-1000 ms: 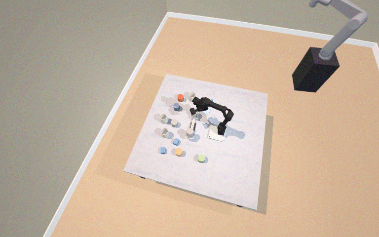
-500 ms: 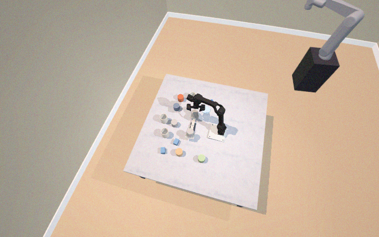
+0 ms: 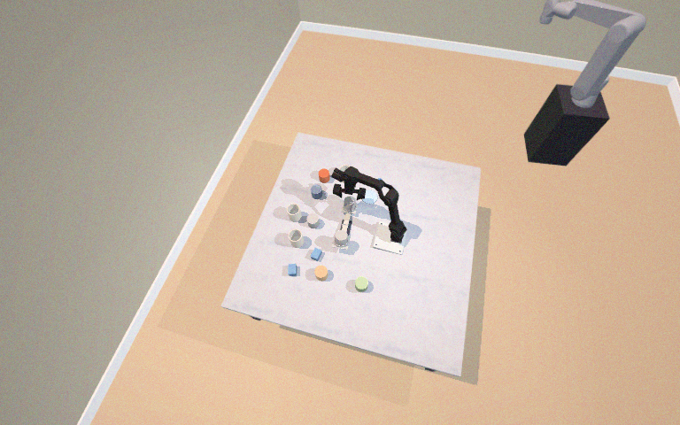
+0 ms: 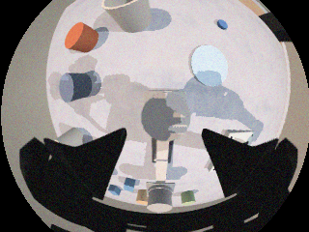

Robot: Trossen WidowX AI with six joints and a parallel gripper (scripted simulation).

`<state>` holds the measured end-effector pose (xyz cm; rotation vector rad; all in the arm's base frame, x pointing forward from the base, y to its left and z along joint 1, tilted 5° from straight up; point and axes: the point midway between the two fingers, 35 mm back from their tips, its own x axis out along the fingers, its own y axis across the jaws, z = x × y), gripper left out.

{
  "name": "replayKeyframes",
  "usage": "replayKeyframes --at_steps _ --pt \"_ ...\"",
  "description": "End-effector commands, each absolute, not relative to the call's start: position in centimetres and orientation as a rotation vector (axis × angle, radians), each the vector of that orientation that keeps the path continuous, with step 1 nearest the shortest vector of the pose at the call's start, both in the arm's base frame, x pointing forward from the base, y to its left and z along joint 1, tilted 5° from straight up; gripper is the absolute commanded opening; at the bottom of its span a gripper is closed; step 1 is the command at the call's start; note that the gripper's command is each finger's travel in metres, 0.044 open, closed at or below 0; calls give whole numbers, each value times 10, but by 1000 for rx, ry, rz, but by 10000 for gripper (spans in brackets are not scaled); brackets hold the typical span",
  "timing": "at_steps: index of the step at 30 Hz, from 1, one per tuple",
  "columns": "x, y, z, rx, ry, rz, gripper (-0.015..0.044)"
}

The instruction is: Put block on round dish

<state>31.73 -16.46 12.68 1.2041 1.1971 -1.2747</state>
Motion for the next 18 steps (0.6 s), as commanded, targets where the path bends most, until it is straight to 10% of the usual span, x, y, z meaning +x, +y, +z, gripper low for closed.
replayKeyframes --at_steps 1,18 --pt "315 -165 115 1202 1208 -1291 440" --pt "315 -166 93 1202 1208 -1291 440"
